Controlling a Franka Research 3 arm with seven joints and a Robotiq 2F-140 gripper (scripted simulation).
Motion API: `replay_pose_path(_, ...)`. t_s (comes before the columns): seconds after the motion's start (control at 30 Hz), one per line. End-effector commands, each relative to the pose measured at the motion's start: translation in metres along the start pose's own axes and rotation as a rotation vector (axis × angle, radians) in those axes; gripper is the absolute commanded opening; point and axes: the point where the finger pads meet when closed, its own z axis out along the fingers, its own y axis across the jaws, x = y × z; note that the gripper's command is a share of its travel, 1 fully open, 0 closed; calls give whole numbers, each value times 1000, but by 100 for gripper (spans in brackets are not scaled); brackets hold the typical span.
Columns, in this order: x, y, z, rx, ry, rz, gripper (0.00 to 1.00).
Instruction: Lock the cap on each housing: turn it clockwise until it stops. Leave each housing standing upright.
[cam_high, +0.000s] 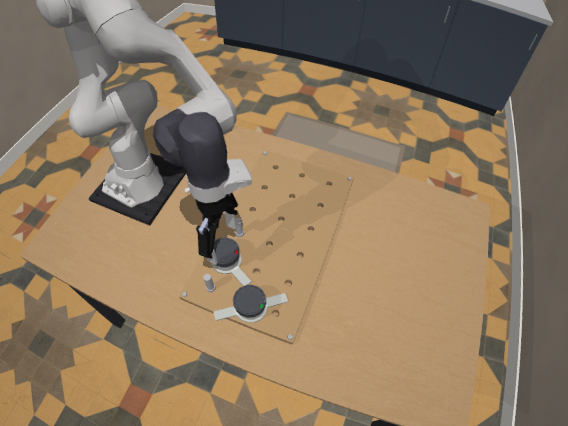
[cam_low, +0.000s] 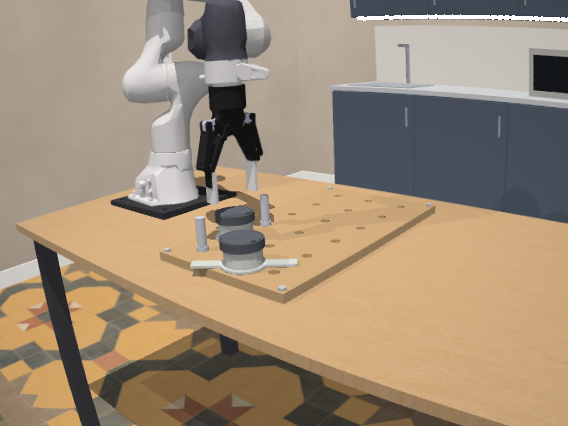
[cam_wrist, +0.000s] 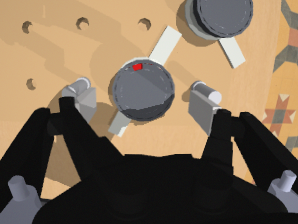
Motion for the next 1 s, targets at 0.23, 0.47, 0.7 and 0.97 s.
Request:
replay_pose_path(0.23,2,2,13,-6,6,-4,78)
replay_pose_path(0.47,2,2,21,-6,6,-4,78)
replay_pose_path(0.7,2,2,28,-6,6,-4,78)
replay_pose_path(0.97,2,2,33,-6,6,-4,78)
